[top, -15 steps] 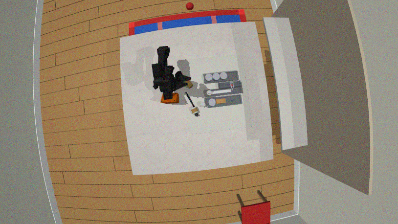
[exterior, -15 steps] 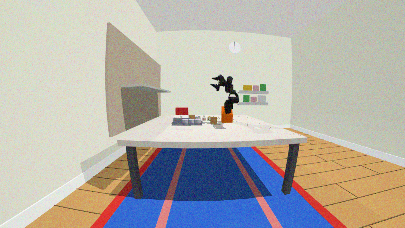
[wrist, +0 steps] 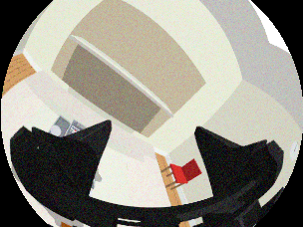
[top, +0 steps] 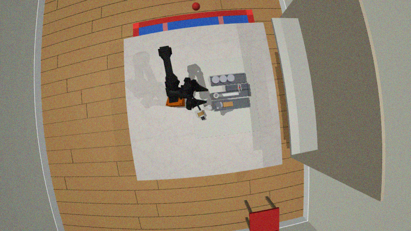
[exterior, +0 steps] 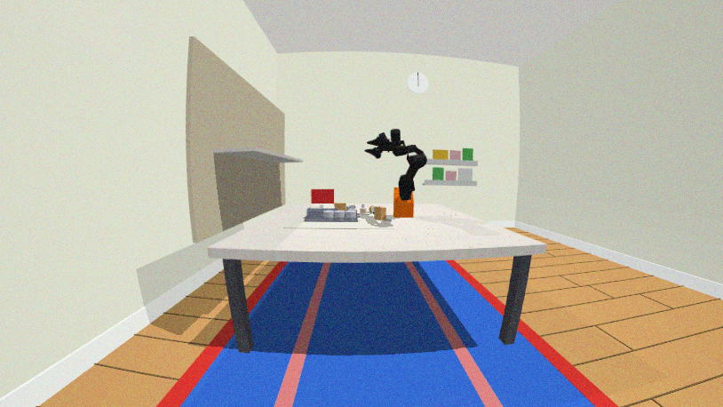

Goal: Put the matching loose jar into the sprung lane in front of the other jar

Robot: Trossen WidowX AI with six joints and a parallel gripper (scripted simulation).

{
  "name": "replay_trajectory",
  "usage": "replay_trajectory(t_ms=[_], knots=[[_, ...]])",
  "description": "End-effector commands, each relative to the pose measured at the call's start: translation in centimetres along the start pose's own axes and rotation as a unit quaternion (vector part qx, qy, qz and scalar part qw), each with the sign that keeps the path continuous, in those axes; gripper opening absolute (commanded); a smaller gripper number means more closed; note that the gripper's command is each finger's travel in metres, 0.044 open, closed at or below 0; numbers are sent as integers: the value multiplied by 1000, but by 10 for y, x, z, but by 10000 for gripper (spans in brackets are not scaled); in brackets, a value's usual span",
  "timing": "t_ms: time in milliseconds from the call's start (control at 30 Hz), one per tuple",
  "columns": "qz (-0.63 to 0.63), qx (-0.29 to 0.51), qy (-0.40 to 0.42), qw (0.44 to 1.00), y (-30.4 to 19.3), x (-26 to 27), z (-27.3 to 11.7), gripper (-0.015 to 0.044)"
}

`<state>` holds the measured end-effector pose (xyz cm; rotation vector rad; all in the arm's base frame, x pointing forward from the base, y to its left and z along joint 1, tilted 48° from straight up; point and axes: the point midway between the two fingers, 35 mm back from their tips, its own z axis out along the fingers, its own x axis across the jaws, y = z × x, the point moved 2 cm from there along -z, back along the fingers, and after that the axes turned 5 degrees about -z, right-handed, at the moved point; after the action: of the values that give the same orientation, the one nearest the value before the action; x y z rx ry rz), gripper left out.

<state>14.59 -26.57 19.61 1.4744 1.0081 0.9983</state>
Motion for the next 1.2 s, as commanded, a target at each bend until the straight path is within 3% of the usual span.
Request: replay_trajectory(t_ms=[0, 467, 867, 933, 1167], knots=[[60, 114, 37, 991, -51, -4, 51, 440], [135, 357, 167, 909, -155, 59, 98, 440], [147, 581, 346, 722, -224, 145, 83, 440], [147, 600, 364, 696, -227, 154, 79, 440], [147, 602, 366, 695, -226, 156, 79, 440]])
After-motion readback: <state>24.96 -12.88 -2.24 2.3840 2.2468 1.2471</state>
